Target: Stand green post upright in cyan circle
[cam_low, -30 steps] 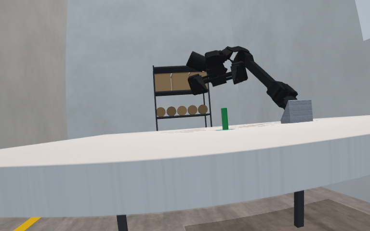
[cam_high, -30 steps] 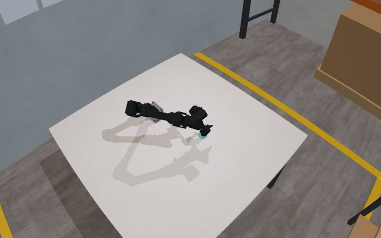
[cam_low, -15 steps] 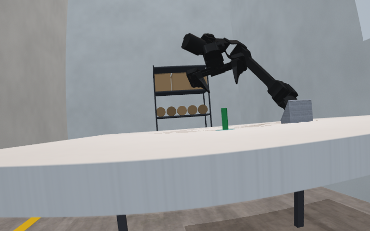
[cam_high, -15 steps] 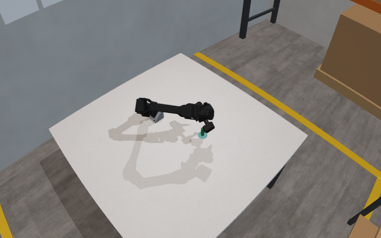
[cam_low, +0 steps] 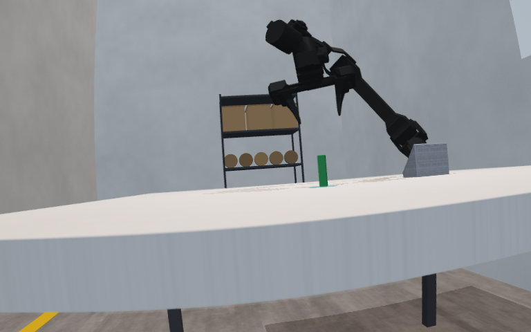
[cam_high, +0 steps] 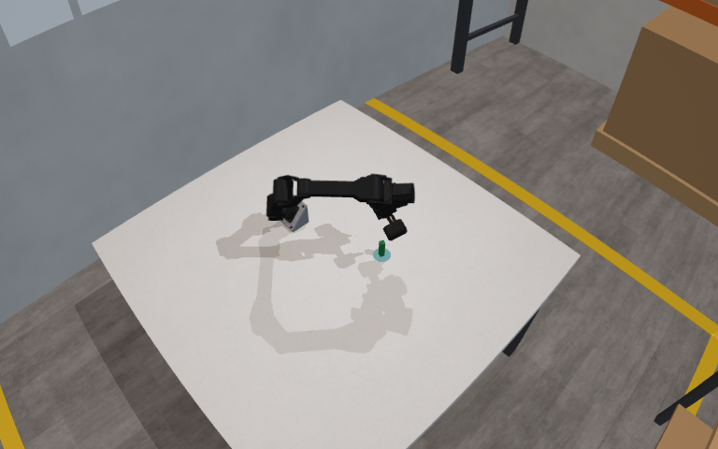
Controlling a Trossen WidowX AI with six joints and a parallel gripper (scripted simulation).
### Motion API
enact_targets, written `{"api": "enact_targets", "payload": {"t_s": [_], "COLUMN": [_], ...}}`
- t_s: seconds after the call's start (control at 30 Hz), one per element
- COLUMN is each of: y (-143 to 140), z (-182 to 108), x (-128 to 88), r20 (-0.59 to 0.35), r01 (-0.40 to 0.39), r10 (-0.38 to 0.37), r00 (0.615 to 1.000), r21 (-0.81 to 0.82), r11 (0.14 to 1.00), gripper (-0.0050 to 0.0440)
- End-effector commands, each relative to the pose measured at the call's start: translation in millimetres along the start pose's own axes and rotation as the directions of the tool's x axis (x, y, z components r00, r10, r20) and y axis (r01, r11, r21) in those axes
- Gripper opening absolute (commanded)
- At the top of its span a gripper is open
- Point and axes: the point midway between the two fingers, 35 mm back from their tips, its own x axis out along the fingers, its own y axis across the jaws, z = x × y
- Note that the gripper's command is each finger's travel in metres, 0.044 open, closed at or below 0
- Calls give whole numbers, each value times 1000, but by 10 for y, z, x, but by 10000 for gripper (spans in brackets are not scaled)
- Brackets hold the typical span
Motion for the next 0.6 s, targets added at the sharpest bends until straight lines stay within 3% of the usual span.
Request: {"api": "enact_targets", "payload": {"t_s": [0.0, 0.07, 0.27, 0.57], "y": [-14, -14, 14, 13], "z": [27, 27, -7, -3], "x": [-173, -173, -342, -352], "r20": [-99, -99, -224, -228], "r01": [57, 57, 129, 135], "r10": [-58, -58, -139, -145], "r00": [993, 993, 965, 963], "r21": [-10, -10, -60, -63], "r11": [998, 998, 990, 989], "gripper": [400, 400, 400, 400]}}
